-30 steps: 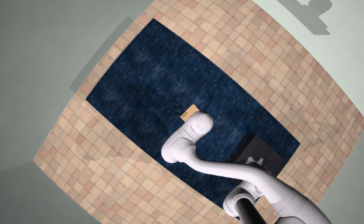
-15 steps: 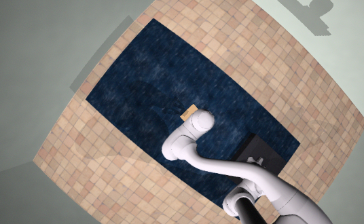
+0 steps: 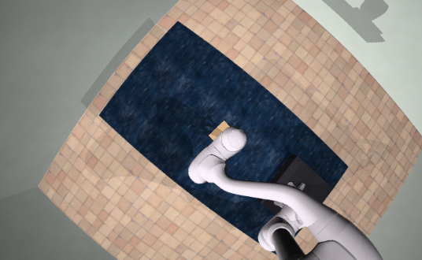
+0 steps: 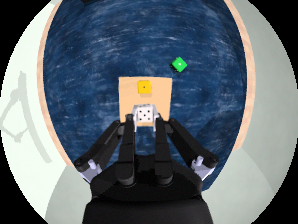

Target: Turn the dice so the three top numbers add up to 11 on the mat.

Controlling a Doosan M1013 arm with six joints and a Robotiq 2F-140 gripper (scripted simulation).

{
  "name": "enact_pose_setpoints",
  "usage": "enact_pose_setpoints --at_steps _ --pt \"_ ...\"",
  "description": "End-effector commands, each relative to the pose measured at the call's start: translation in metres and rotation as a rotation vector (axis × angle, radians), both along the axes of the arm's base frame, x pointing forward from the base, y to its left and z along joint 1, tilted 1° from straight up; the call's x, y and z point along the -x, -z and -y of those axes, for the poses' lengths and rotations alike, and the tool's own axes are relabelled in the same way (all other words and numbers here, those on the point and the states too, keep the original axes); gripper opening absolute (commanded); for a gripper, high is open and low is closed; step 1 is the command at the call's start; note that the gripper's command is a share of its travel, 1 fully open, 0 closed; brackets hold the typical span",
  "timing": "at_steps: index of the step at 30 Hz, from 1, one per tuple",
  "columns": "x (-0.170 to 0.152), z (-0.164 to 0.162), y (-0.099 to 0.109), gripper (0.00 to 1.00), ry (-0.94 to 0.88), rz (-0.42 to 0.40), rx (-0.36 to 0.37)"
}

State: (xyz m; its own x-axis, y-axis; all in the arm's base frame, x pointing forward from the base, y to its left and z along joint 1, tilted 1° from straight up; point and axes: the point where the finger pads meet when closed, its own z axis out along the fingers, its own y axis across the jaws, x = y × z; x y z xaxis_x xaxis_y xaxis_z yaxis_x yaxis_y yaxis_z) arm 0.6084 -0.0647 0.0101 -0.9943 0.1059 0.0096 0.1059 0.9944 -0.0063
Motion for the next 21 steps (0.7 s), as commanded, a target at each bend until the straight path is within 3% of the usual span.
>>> enact_pose_setpoints --at_steps 1,9,21 --pt "0.0 0.0 0.02 0.16 0.0 0.0 0.0" --pt "0.0 0.0 0.049 0.16 0.0 0.0 0.0" --pt "0.0 0.0 0.056 0.16 0.0 0.0 0.0"
